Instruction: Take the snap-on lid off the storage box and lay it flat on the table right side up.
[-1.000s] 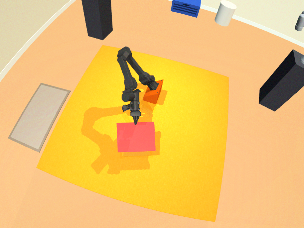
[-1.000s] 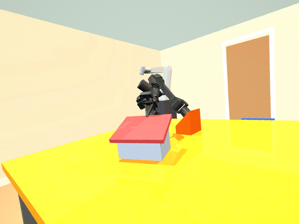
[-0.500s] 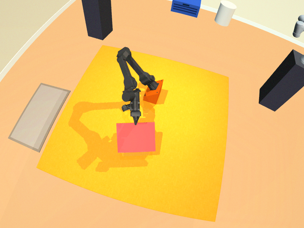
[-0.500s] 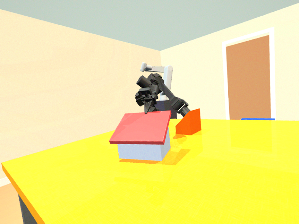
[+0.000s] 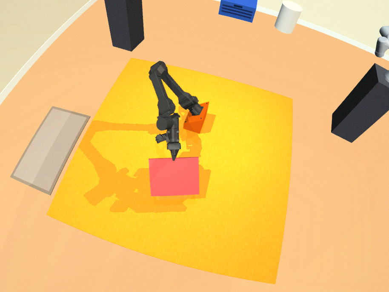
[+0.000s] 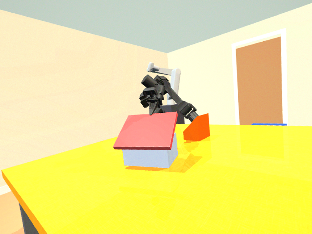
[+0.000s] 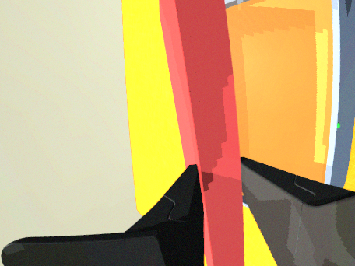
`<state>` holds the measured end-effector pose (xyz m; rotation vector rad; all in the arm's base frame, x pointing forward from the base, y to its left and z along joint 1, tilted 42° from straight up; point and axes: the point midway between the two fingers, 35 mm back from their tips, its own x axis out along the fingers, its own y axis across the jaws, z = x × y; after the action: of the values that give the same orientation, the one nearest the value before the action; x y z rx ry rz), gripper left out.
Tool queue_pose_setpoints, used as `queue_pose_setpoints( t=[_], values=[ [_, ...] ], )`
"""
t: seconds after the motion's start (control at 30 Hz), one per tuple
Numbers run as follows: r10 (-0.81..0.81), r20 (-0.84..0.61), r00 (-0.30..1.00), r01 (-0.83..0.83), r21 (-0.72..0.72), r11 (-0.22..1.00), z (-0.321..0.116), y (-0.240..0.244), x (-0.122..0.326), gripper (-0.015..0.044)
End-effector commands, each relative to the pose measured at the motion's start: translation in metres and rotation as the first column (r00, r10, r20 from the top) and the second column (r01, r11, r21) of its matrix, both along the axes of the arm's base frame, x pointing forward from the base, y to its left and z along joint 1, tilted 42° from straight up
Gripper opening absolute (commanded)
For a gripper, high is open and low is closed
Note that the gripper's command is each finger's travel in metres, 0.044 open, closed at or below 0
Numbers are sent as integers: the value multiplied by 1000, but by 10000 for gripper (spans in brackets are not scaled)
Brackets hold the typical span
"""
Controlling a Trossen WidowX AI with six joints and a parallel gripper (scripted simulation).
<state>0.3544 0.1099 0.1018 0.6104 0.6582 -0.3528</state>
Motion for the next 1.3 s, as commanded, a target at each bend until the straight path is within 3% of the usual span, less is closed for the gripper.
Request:
queue_pose_setpoints(
  t=[0.0, 1.27],
  values=[
    [1, 7, 1000, -1, 8, 1000, 6, 6, 1, 0],
    [1, 6, 1000, -1, 10, 1000, 40, 43, 6, 0]
  ],
)
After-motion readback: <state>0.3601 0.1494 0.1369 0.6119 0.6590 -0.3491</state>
